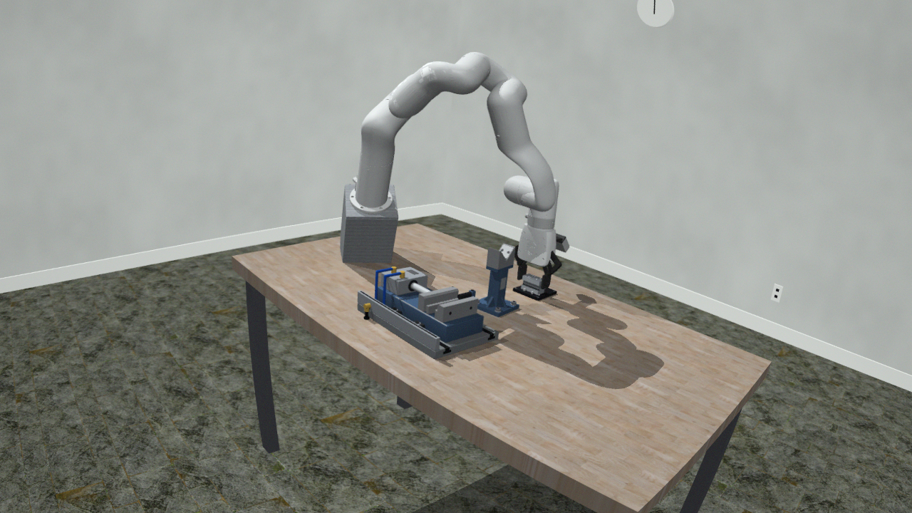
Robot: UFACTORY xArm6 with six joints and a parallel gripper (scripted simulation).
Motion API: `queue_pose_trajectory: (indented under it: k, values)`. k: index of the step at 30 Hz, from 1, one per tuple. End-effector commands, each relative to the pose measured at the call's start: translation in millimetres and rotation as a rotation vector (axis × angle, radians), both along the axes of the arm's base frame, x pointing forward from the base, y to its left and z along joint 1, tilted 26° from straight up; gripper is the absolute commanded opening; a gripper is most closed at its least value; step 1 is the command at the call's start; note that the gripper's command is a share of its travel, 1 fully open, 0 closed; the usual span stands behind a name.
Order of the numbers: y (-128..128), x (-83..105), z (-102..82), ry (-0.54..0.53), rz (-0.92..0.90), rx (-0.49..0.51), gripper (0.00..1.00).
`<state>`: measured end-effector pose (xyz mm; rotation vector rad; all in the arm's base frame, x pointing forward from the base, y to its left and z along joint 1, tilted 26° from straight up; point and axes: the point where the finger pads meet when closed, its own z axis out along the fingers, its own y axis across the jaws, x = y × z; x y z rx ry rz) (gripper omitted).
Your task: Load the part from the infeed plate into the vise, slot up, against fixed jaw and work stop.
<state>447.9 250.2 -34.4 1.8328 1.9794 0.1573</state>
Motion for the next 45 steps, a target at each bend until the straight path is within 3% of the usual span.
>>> queue_pose_trajectory:
  k: [1, 31, 32, 45]
  values:
    - [0.8, 1.2, 0.0, -0.002, 0.001, 0.002, 0.89]
    - [0.3, 2.0, -2.1, -0.002, 0.001, 0.002, 0.89]
    - [0.3, 2.0, -2.1, -0.002, 0.001, 0.002, 0.00]
    - [0.3, 2.0, -2.1, -0.002, 0.001, 0.002, 0.00]
